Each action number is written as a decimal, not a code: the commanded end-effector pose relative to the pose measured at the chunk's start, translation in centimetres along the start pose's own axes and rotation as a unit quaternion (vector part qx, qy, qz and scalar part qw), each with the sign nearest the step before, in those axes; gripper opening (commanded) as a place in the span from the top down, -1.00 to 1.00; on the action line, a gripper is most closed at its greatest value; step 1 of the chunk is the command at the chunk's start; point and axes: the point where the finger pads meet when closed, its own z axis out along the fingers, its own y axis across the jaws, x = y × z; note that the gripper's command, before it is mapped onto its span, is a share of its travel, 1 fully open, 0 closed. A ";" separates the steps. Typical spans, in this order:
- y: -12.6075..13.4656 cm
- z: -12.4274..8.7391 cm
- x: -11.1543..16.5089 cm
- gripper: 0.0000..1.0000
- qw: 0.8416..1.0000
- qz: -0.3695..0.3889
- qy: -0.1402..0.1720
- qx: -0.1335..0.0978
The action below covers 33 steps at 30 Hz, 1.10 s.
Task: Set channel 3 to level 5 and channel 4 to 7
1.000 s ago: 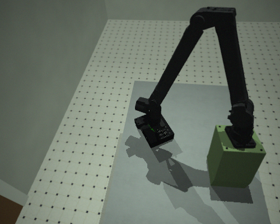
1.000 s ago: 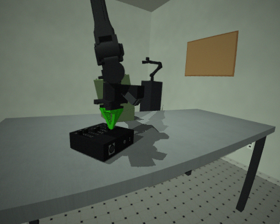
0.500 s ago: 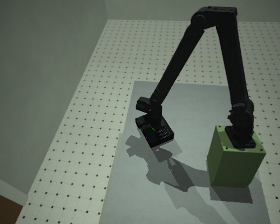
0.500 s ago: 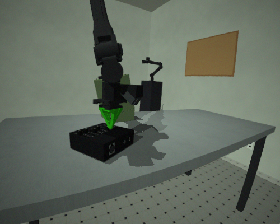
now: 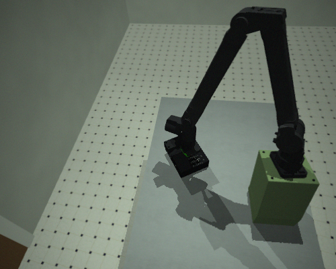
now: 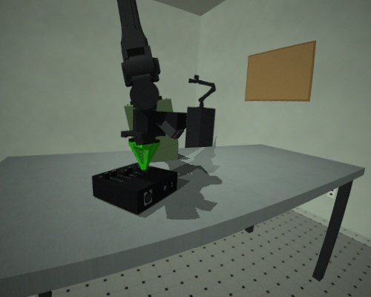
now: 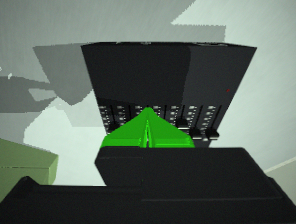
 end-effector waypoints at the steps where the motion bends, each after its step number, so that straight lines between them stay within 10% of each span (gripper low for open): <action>1: -0.8 -0.5 0.6 1.00 1.000 0.004 -0.004 0.007; 33: -0.6 -0.3 1.3 1.00 1.000 0.004 -0.002 0.005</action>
